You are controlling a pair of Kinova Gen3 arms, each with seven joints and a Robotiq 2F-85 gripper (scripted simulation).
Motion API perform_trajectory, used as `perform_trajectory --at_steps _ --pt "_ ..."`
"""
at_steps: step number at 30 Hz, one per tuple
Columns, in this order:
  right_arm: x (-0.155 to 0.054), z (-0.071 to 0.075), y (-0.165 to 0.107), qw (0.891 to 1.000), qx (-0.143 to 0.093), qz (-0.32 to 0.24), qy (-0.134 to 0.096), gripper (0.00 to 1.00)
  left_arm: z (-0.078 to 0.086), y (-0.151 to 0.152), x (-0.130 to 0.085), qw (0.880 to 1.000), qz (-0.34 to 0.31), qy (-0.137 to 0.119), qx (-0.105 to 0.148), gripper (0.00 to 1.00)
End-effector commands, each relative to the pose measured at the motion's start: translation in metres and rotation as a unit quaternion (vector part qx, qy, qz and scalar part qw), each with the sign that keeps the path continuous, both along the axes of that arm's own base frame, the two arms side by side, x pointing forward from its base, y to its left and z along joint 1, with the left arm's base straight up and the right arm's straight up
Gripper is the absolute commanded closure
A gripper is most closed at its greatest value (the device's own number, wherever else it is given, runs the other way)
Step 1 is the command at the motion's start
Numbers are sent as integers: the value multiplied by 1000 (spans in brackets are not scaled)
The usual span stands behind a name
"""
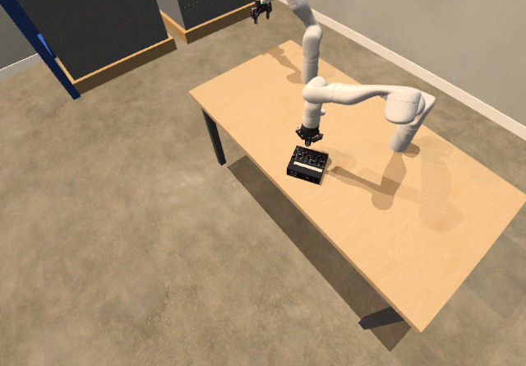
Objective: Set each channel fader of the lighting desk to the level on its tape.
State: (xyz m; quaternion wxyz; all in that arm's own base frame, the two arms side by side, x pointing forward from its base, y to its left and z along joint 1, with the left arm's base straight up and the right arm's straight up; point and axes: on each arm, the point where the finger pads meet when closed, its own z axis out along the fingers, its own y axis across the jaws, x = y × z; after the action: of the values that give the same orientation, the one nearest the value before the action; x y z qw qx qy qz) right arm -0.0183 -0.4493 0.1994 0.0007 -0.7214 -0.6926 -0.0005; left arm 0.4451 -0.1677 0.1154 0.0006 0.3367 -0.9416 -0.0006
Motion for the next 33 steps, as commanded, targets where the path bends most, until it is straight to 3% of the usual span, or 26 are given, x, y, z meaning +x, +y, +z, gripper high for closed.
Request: perform_trajectory --at_steps 1,33 --pt "0 1 0 1000 -1 0 0 2 0 0 0 1000 0 -1 0 903" --pt "0 1 0 1000 -1 0 0 2 -16 -1 1 1000 0 -1 0 903"
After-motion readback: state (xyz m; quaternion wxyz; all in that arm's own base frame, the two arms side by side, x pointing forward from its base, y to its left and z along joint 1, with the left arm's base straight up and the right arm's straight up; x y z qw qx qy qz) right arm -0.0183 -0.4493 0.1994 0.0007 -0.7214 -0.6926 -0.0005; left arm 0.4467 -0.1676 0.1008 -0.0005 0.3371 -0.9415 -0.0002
